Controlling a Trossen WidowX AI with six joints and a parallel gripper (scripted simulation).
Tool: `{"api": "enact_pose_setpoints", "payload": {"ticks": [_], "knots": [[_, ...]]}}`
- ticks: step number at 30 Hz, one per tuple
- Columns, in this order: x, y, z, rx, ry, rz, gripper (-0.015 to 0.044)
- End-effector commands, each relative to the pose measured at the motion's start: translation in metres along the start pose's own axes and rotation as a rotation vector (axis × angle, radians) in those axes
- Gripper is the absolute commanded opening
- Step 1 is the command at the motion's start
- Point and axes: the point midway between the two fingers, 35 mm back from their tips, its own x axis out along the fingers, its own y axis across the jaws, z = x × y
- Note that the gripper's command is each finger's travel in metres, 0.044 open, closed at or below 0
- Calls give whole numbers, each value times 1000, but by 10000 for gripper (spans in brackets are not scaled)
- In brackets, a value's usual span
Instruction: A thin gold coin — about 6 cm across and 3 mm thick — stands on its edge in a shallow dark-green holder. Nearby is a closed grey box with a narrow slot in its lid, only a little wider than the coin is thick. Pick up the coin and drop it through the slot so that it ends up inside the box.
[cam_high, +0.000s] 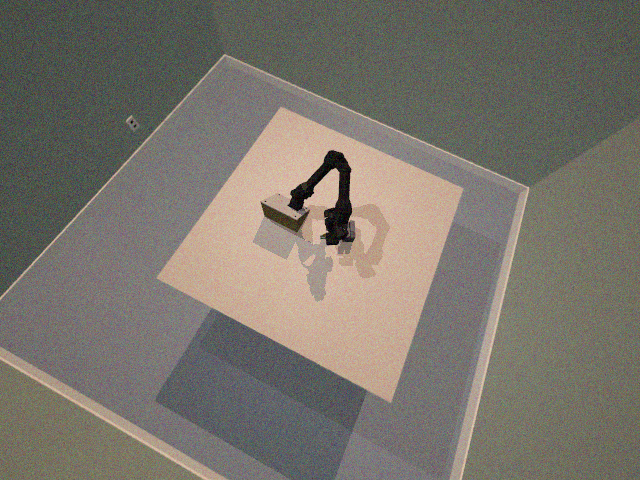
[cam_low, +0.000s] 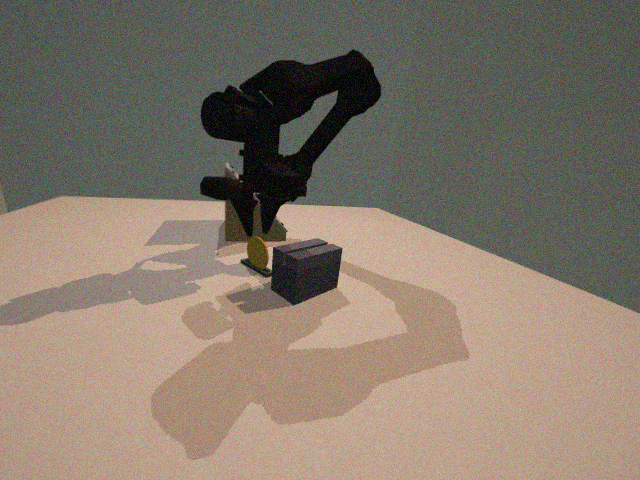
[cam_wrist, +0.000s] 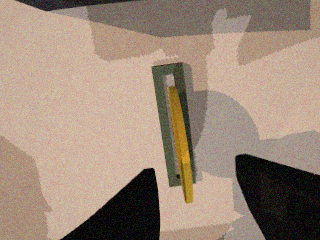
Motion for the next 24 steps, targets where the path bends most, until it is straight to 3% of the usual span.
{"api": "enact_pose_setpoints", "payload": {"ticks": [1,24], "knots": [[7,2,-1,7,-1,8,161],[44,2,-1,7,-2,9,161]]}}
